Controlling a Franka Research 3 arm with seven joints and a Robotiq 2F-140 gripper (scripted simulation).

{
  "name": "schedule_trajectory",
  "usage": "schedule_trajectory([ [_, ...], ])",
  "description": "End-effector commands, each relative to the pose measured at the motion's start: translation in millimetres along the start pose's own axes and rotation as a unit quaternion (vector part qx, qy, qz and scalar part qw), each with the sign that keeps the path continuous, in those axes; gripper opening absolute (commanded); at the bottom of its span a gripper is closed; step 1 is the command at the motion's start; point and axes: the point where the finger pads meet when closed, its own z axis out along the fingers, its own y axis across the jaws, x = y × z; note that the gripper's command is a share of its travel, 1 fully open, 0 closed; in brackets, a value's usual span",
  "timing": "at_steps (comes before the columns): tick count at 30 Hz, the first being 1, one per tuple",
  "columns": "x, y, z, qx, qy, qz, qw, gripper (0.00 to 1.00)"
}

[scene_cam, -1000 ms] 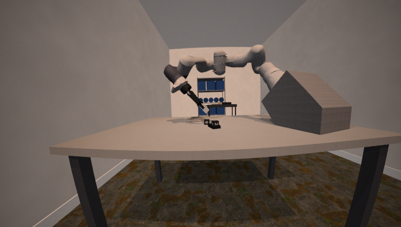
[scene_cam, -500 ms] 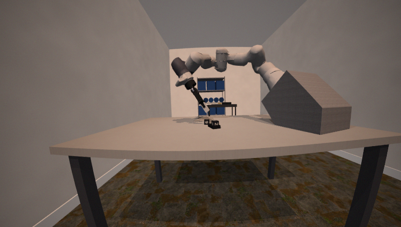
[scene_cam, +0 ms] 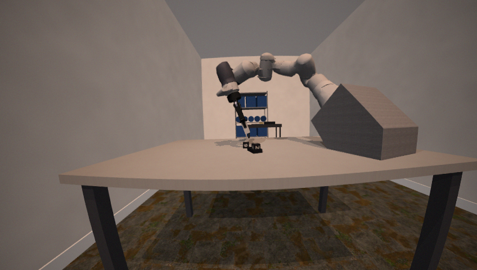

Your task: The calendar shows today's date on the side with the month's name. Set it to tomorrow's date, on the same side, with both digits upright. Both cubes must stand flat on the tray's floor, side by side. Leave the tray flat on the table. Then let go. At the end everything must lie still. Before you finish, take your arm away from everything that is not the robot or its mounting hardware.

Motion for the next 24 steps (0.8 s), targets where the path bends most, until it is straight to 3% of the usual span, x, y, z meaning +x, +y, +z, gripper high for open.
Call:
schedule_trajectory([
  [1, 8.5, -9.1, -3.4, 0.017, 0.040, 0.029, 0.999, 0.41],
  [5, 9.1, -8.3, -3.1, 0.015, 0.048, 0.030, 0.998, 0.41],
  [8, 11.0, -6.2, -2.3, 0.009, 0.086, 0.034, 0.996, 0.41],
  [10, 11.0, -6.2, -2.3, 0.009, 0.086, 0.034, 0.996, 0.41],
  [15, 6.7, -8.3, -2.6, 0.011, 0.160, 0.032, 0.986, 0.41],
  [19, 1.6, -9.5, -1.9, 0.013, 0.170, 0.031, 0.985, 0.41],
  [20, 1.6, -9.5, -1.9, 0.013, 0.170, 0.031, 0.985, 1.00],
  [24, 1.6, -9.5, -1.9, 0.013, 0.170, 0.031, 0.985, 1.00],
])
